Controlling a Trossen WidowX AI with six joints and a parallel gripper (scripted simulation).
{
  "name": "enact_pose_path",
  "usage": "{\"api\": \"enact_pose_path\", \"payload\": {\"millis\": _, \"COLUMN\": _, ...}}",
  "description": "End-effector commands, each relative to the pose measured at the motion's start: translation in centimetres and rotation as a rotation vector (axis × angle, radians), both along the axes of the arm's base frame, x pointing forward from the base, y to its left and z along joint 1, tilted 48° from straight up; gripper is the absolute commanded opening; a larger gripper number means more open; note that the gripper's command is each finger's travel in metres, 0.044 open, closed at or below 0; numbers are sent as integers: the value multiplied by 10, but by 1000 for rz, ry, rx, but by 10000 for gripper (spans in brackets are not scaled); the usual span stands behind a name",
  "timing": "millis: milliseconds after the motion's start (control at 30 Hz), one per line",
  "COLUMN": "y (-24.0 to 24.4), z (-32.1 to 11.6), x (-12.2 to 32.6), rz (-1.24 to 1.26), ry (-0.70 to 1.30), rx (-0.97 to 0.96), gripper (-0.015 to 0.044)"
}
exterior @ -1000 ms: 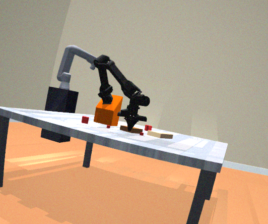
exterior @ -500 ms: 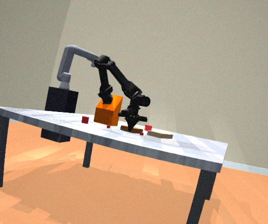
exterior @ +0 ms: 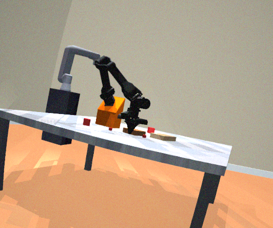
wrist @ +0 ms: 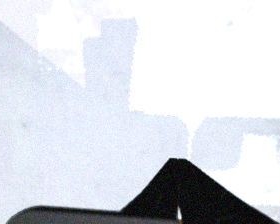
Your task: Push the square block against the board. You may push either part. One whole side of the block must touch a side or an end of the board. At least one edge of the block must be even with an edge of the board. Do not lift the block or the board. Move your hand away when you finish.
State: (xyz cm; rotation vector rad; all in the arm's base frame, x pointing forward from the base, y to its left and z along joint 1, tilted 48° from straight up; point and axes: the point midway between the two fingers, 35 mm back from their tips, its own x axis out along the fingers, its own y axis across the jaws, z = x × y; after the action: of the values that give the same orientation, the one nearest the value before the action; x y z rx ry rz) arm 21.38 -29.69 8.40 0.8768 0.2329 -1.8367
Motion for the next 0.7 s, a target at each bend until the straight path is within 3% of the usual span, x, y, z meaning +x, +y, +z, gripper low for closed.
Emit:
{"api": "enact_pose_path", "payload": {"millis": 0, "y": -5, "z": 9, "x": -3, "rz": 2, "ry": -7, "rx": -4, "gripper": 0}}
{"api": "enact_pose_path", "payload": {"millis": 400, "y": -12, "z": 21, "x": -10, "rz": 2, "ry": -6, "rx": -8, "gripper": 0}}
{"api": "enact_pose_path", "payload": {"millis": 667, "y": 31, "z": 53, "x": 1, "rz": 2, "ry": -7, "rx": -5, "gripper": 0}}
